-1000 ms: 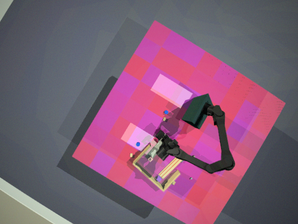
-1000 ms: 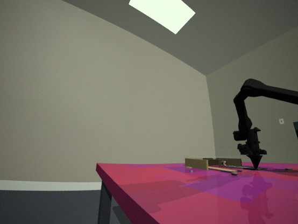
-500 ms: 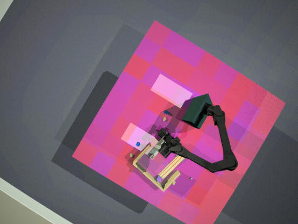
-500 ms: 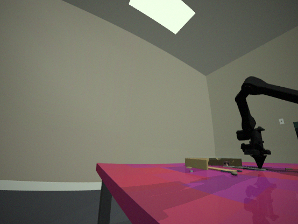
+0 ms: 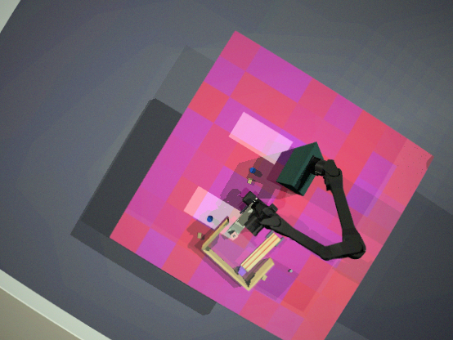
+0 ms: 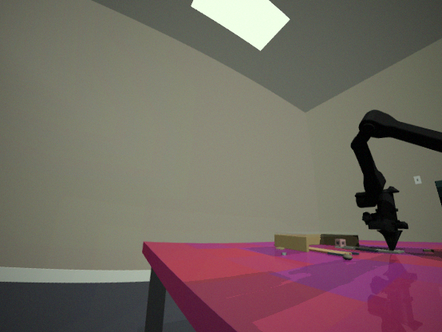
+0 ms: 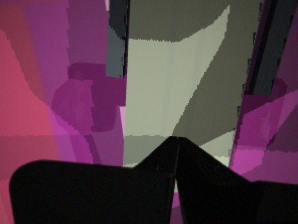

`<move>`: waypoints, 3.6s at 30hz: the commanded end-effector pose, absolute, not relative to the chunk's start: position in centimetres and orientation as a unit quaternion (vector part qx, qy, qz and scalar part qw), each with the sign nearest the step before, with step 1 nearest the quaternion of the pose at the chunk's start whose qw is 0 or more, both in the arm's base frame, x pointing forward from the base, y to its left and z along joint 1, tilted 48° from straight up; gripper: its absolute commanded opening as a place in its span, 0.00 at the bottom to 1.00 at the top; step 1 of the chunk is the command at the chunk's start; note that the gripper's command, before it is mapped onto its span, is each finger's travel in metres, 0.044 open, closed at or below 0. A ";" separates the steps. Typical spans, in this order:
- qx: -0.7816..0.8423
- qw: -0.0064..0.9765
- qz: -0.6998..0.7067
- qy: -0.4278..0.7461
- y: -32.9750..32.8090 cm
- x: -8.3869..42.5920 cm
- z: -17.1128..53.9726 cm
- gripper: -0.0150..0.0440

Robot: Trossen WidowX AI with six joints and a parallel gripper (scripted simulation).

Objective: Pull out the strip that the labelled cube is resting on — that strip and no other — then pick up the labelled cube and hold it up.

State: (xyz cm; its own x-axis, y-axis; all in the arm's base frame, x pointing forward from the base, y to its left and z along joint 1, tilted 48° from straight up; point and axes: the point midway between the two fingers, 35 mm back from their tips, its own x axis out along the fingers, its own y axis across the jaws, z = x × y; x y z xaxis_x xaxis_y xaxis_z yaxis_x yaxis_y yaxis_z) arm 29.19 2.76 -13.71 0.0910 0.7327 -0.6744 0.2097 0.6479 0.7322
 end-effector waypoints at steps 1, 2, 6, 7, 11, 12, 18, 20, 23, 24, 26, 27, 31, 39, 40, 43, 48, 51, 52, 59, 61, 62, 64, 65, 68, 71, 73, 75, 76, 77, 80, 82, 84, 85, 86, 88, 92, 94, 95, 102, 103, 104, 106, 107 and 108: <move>0.364 0.631 0.208 0.653 3.6 27.7 -13.8 0.25; 0.364 0.631 0.208 0.653 3.6 27.6 -13.8 0.25; 0.364 0.631 0.207 0.653 3.7 27.0 -13.7 0.25; 0.364 0.631 0.207 0.653 3.8 26.9 -13.7 0.25; 0.364 0.631 0.207 0.653 3.9 26.3 -13.6 0.25; 0.364 0.631 0.207 0.653 3.9 26.2 -13.6 0.25; 0.364 0.630 0.207 0.653 4.1 25.4 -13.5 0.25; 0.364 0.630 0.207 0.653 4.1 25.2 -13.5 0.25; 0.364 0.630 0.207 0.654 4.2 24.8 -13.4 0.25; 0.364 0.630 0.207 0.654 4.3 24.7 -13.4 0.25; 0.364 0.630 0.207 0.654 4.3 24.4 -13.4 0.25; 0.364 0.630 0.207 0.654 4.3 24.3 -13.4 0.25; 0.364 0.630 0.207 0.654 4.4 23.8 -13.3 0.25; 0.364 0.630 0.207 0.654 4.7 22.8 -13.2 0.25; 0.364 0.630 0.207 0.654 4.7 22.7 -13.1 0.25; 0.364 0.630 0.207 0.654 4.8 22.3 -13.1 0.25; 0.364 0.630 0.207 0.654 4.9 21.8 -13.0 0.25; 0.364 0.630 0.207 0.654 5.0 21.5 -13.0 0.25; 0.364 0.630 0.207 0.654 5.0 21.3 -12.9 0.25; 0.364 0.630 0.207 0.654 5.1 20.9 -12.9 0.25; 0.364 0.630 0.207 0.654 5.1 20.9 -12.9 0.25; 0.364 0.630 0.207 0.654 5.1 20.9 -12.9 0.25; 0.364 0.630 0.207 0.654 5.1 20.9 -12.9 0.25; 0.364 0.630 0.207 0.654 5.1 20.9 -12.9 0.25; 0.364 0.630 0.207 0.654 5.1 20.9 -12.9 0.25; 0.364 0.630 0.207 0.654 5.1 20.9 -12.9 0.25; 0.364 0.630 0.207 0.654 5.1 20.9 -12.9 0.25; 0.364 0.630 0.207 0.654 5.1 20.9 -12.9 0.25; 0.364 0.630 0.207 0.654 5.1 20.9 -12.9 0.25; 0.364 0.630 0.207 0.654 5.1 20.9 -12.9 0.25; 0.364 0.630 0.207 0.654 5.1 20.9 -12.9 0.25; 0.364 0.630 0.207 0.654 5.1 20.9 -12.9 0.25; 0.364 0.630 0.207 0.654 5.1 20.9 -12.9 0.25; 0.364 0.630 0.207 0.654 5.1 20.9 -12.9 0.25; 0.364 0.630 0.207 0.654 5.1 20.9 -12.9 0.25; 0.364 0.630 0.207 0.654 5.1 20.9 -12.9 0.25; 0.364 0.630 0.207 0.654 5.1 20.9 -12.9 0.25; 0.364 0.630 0.207 0.654 5.1 20.9 -12.9 0.25; 0.364 0.630 0.207 0.654 5.1 20.9 -12.9 0.25; 0.364 0.630 0.207 0.654 5.1 20.9 -12.9 0.25; 0.364 0.630 0.207 0.654 5.1 20.9 -12.9 0.25; 0.364 0.630 0.207 0.654 5.1 20.9 -12.9 0.25; 0.364 0.630 0.207 0.654 5.1 20.9 -12.9 0.25; 0.364 0.630 0.207 0.654 5.1 20.9 -12.9 0.25; 0.364 0.630 0.207 0.654 5.1 20.9 -12.9 0.25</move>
